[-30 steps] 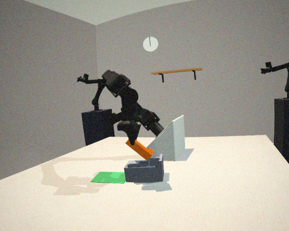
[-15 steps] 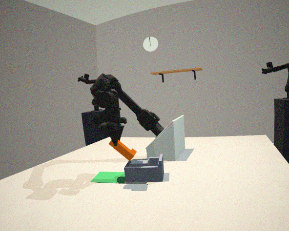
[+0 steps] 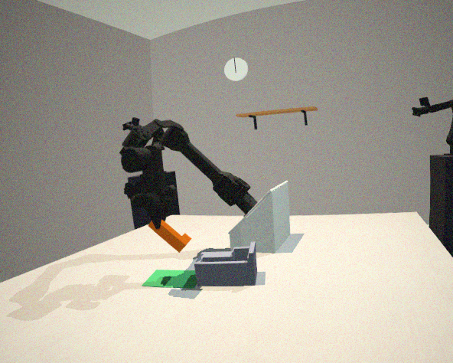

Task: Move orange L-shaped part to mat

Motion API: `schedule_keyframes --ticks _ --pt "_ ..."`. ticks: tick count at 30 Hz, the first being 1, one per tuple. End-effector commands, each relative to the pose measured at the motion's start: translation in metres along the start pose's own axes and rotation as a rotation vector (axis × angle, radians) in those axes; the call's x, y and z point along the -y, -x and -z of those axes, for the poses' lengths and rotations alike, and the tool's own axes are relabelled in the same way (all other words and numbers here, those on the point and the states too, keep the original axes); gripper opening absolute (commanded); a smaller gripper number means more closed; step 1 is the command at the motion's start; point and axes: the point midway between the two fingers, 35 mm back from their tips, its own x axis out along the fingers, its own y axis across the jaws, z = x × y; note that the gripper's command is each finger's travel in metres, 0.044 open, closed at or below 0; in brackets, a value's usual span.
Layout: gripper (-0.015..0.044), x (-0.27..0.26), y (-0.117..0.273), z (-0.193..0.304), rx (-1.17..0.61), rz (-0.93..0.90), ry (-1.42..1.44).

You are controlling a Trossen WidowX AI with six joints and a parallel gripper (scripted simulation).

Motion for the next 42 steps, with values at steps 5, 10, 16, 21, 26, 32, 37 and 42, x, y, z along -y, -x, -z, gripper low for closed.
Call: schedule_keyframes --ticks 5,10,16,21,26,32,37,42 --pt "0.0000 0.001 -0.002 -0.006 0.004 -0.001 0.009" --pt "0.0000 0.000 -0.009 -0.006 0.004 -0.001 0.009" --pt "0.0000 0.000 -0.018 -0.006 0.004 -0.001 0.009" --pt "0.0000 0.000 -0.026 -0.006 0.005 -0.001 0.009" --pt "0.0000 0.000 -0.033 -0.006 0.005 -0.001 0.009" --pt "0.0000 0.000 -0.042 -0.007 0.006 -0.001 0.009" --pt "0.0000 0.000 -0.050 -0.007 0.006 -0.001 0.008" --pt "0.0000 0.000 -0.057 -0.007 0.006 -0.001 0.008"
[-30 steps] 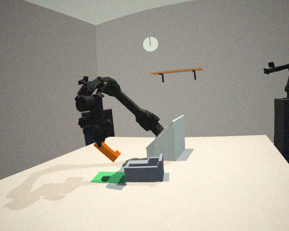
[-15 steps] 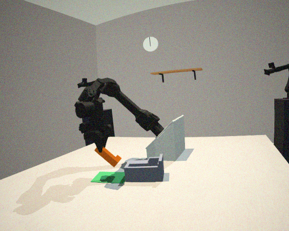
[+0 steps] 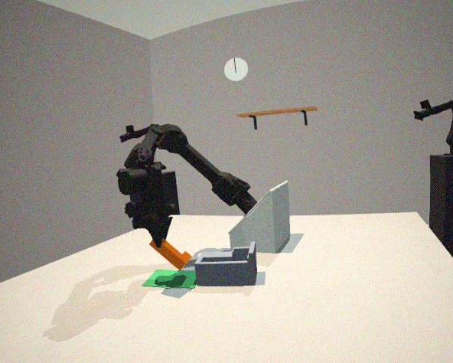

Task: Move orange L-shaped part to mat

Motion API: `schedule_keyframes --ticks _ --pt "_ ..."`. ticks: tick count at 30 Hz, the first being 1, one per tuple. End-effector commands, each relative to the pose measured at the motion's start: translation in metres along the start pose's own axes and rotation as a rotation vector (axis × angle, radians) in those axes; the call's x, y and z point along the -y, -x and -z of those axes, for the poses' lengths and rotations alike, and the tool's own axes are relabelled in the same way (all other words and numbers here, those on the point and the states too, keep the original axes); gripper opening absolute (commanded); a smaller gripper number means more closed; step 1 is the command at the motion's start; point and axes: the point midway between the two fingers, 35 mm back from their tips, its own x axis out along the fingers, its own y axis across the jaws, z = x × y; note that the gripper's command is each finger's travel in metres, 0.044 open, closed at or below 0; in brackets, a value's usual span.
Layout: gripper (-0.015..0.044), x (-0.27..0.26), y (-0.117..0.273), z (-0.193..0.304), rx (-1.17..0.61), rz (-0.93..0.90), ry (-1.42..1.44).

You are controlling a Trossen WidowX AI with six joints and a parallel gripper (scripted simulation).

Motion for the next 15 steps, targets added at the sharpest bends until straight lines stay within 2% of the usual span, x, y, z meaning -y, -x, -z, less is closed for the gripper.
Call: schedule_keyframes --ticks 1,15 --pt "0.0000 0.001 -0.007 0.000 0.003 0.003 0.006" --pt "0.0000 0.001 -0.028 0.000 0.005 0.003 0.006"
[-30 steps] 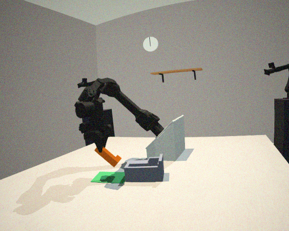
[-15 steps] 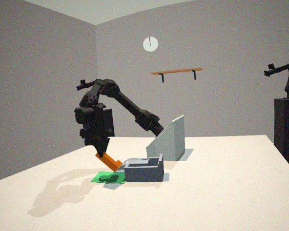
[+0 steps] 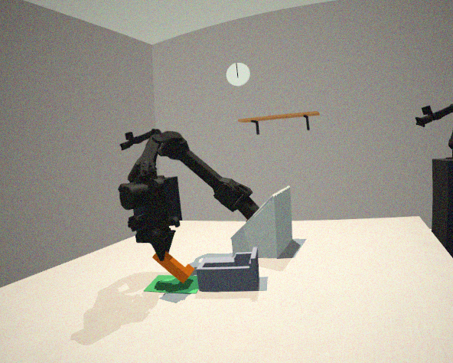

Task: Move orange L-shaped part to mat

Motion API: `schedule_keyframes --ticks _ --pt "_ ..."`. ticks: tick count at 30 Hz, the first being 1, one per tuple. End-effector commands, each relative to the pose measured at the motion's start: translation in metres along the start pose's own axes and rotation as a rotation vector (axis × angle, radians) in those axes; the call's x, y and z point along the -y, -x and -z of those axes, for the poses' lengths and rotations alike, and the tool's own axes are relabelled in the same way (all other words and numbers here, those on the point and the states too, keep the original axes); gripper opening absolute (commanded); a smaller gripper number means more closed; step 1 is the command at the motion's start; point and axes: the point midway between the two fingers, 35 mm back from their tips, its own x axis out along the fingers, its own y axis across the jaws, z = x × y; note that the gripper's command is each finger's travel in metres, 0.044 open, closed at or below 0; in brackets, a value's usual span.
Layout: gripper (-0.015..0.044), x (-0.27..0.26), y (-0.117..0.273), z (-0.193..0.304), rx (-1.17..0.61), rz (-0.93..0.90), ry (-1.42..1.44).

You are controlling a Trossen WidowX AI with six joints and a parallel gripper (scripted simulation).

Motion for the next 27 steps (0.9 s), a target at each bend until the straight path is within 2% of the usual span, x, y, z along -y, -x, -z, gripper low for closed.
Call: schedule_keyframes --ticks 1,12,22,27 --pt "0.0000 0.001 -0.006 0.000 0.002 0.003 0.006" --pt "0.0000 0.001 -0.006 0.001 0.000 0.002 0.002" --pt "0.0263 0.000 -0.003 0.001 0.000 0.002 0.002" --pt "0.0394 -0.003 0.041 0.001 -0.005 0.001 0.004"
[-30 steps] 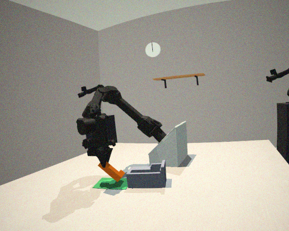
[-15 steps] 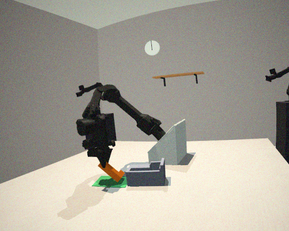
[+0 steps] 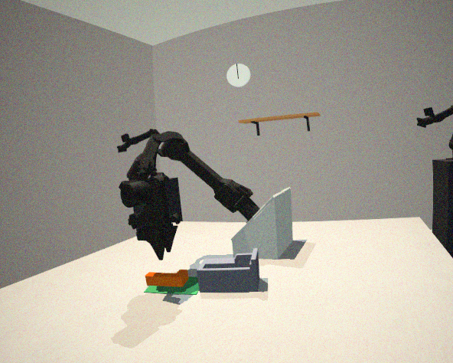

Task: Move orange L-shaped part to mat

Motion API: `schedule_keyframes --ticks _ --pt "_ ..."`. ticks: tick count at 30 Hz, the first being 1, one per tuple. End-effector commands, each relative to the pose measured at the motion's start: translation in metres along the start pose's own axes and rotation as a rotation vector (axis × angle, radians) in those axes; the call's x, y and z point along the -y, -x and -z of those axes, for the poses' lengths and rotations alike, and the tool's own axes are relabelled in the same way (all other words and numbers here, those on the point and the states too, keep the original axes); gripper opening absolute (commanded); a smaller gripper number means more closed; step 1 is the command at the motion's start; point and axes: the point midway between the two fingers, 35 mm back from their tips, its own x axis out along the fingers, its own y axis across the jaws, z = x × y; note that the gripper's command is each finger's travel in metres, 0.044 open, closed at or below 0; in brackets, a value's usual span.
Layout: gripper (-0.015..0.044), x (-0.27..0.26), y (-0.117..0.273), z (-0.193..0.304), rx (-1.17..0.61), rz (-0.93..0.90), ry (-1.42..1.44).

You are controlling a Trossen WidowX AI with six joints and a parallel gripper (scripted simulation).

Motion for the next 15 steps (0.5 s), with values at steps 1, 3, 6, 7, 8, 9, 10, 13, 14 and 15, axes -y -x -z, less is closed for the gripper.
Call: schedule_keyframes --ticks 1,3,6,7,8,9,10,13,14,15 --pt "0.0400 -0.004 0.045 0.000 0.003 -0.016 -0.004" --pt "0.0400 -0.001 0.068 0.000 0.005 -0.015 -0.002" --pt "0.0400 0.000 0.071 0.000 0.005 -0.015 -0.002" --pt "0.0400 0.000 0.071 0.000 0.005 -0.015 -0.002" --pt "0.0400 0.000 0.071 0.000 0.005 -0.015 -0.002" --pt "0.0400 0.000 0.071 0.000 0.005 -0.015 -0.002" --pt "0.0400 -0.003 0.066 0.000 0.008 -0.028 0.003" --pt "0.0400 -0.003 0.066 0.000 0.008 -0.028 0.003" --pt "0.0400 -0.003 0.066 0.000 0.008 -0.028 0.003" --pt "0.0400 -0.003 0.066 0.000 0.008 -0.028 0.003"
